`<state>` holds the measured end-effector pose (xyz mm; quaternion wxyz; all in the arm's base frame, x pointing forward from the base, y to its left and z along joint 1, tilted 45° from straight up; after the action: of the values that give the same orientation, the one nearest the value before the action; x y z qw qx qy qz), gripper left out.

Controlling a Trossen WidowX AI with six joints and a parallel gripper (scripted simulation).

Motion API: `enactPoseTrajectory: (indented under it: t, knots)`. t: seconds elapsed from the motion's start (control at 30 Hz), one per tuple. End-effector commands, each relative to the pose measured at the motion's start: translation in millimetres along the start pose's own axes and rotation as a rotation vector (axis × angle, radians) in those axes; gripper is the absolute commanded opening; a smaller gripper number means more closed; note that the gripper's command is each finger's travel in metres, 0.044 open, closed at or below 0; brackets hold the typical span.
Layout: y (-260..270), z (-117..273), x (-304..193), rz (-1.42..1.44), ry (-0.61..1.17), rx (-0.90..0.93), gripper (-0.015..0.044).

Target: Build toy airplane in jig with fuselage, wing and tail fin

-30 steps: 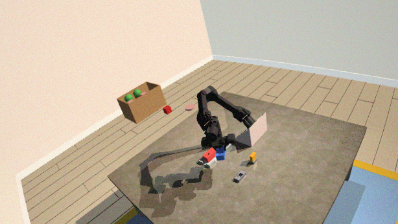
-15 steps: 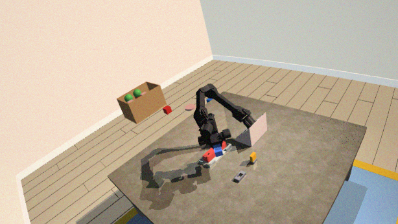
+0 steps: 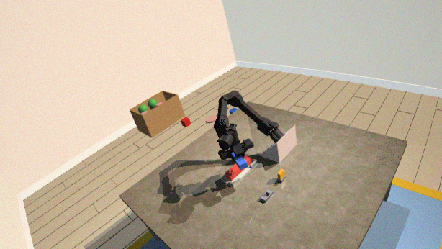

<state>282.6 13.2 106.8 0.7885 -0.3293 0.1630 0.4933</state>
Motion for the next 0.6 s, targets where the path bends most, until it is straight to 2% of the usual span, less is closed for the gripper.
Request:
enactPoseTrajectory:
  t: [0.0,0.57]
  knots:
    - [0.5,-1.0,-11.5,0.052,-0.002,-0.007,0.0000]
    - [14.3,-15.3,-61.8,0.344,0.020,-0.010,0.0000]
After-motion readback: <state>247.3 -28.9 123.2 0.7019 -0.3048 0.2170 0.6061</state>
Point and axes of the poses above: the point midway between the two fingers, 35 mm back from their tips, its own z axis back along the fingers, its own y axis across the jaws, x = y × z, the point moved 2 cm from there along z, back along the fingers, and after that the axes turned 5 degrees about -z, right-handed, at the moved point
